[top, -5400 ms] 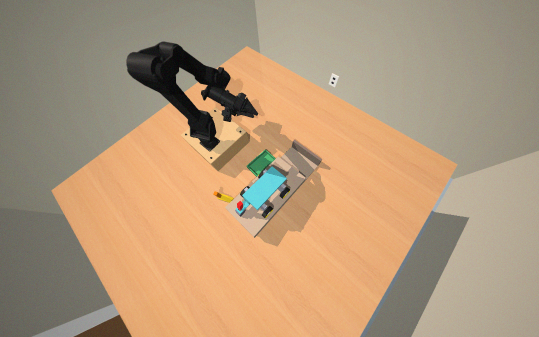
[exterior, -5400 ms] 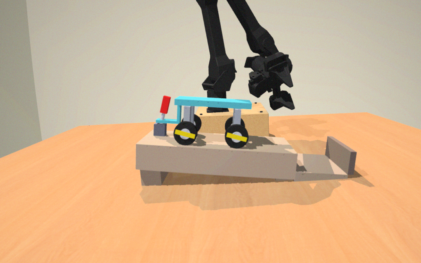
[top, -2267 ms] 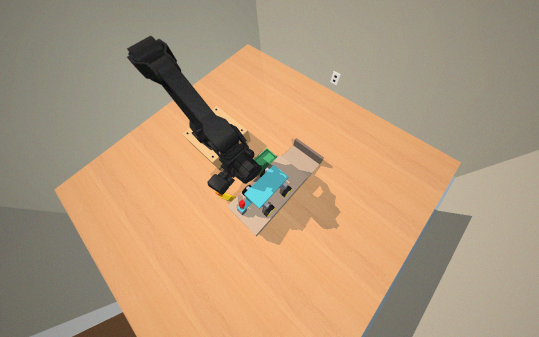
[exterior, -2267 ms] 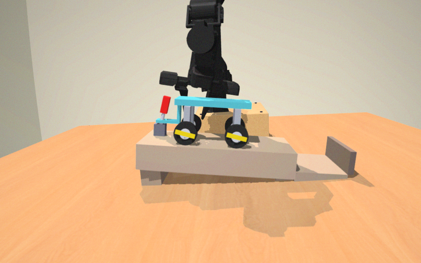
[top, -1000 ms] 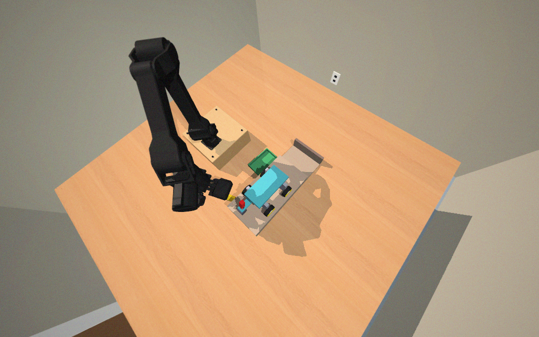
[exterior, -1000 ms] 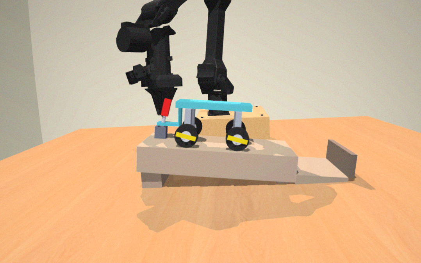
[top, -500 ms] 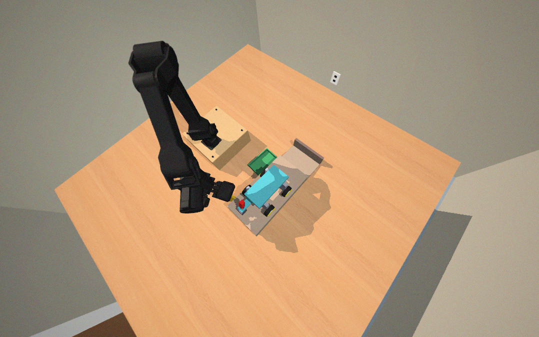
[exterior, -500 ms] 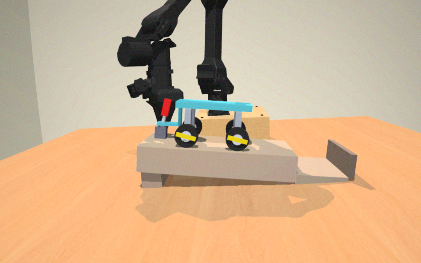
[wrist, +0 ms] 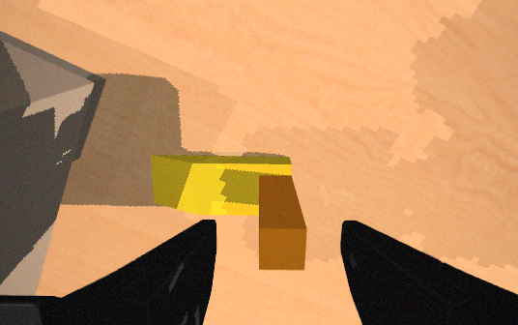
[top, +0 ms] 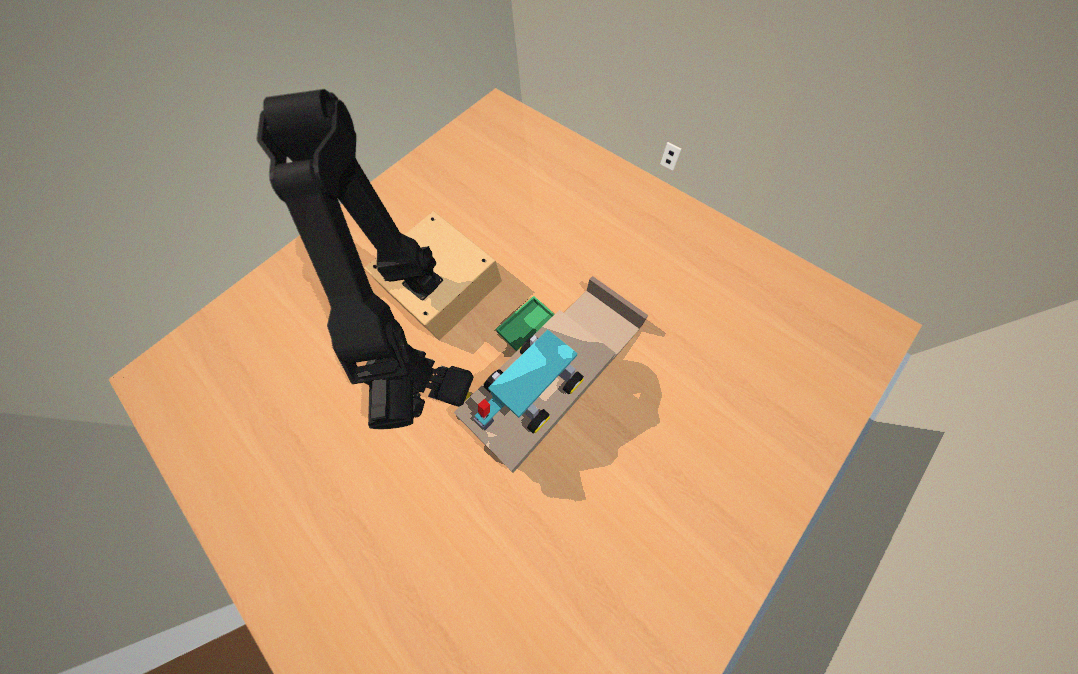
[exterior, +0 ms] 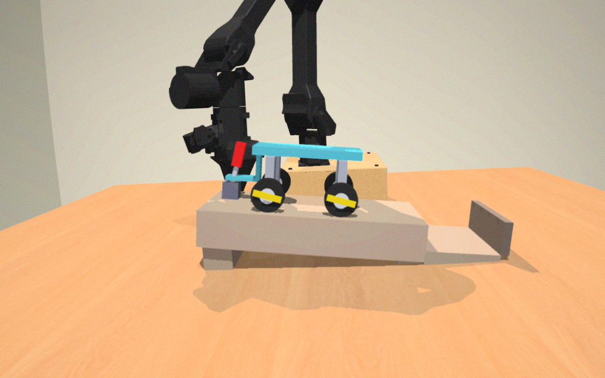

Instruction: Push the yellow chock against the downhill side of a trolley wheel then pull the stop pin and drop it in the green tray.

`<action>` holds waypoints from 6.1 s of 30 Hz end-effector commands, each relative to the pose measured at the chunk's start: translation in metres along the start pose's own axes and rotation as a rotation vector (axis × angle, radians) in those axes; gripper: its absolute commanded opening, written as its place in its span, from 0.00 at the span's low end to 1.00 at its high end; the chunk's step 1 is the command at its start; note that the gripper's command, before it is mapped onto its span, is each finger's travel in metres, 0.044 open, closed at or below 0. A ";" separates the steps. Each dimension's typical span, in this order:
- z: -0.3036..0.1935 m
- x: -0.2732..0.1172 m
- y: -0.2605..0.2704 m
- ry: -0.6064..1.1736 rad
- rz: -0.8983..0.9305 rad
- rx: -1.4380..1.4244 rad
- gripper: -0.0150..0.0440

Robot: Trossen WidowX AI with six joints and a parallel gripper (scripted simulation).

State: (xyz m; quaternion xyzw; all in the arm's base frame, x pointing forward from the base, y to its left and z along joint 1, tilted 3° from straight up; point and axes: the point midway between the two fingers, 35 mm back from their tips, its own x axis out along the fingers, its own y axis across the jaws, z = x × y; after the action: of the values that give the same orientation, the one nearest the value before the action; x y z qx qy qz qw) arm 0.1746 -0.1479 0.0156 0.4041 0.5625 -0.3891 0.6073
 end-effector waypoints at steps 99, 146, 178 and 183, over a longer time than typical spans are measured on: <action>-0.002 -0.113 -0.001 0.008 -0.001 0.004 0.25; -0.002 -0.113 -0.001 0.003 0.007 -1.389 0.25; -0.002 -0.113 -0.001 0.002 0.015 -2.482 0.25; -0.002 -0.113 -0.001 0.001 0.017 -2.655 0.25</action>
State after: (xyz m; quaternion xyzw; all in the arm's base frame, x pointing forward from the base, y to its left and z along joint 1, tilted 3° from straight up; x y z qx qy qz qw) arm 0.1650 -0.1442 0.1268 -0.4550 0.5384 0.4259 0.5672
